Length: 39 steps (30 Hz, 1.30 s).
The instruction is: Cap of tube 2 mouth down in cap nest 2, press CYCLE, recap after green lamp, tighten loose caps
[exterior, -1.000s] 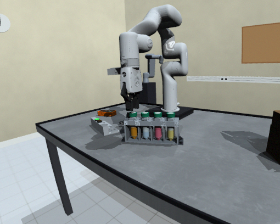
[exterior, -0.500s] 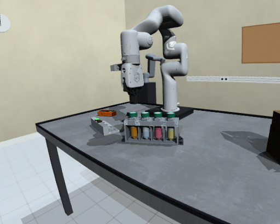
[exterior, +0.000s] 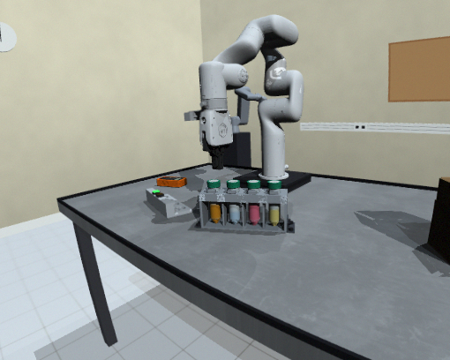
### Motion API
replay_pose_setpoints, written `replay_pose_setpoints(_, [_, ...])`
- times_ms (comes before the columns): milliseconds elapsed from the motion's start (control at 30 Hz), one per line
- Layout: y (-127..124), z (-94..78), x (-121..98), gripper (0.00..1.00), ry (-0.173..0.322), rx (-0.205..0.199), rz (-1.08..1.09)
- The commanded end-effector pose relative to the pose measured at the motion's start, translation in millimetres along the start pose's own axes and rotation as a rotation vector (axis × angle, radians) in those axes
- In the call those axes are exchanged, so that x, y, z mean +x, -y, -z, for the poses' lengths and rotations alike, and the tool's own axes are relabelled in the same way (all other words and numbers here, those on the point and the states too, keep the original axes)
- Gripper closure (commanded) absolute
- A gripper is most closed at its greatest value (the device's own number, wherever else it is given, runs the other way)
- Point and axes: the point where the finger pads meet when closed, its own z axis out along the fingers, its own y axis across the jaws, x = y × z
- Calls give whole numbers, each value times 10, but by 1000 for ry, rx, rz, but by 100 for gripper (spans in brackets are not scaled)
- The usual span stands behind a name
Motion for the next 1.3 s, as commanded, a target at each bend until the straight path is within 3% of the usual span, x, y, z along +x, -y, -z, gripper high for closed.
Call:
replay_pose_setpoints(0, [-244, -116, 191, 100, -1, 12, 1])
replay_pose_setpoints(233, [-614, -319, 450, 100, -1, 11, 1])
replay_pose_setpoints(533, [-614, -319, 450, 100, -1, 11, 1])
replay_pose_setpoints(733, [-613, -499, 450, 100, -1, 11, 1])
replay_pose_setpoints(1267, [-613, -506, 450, 100, -1, 11, 1])
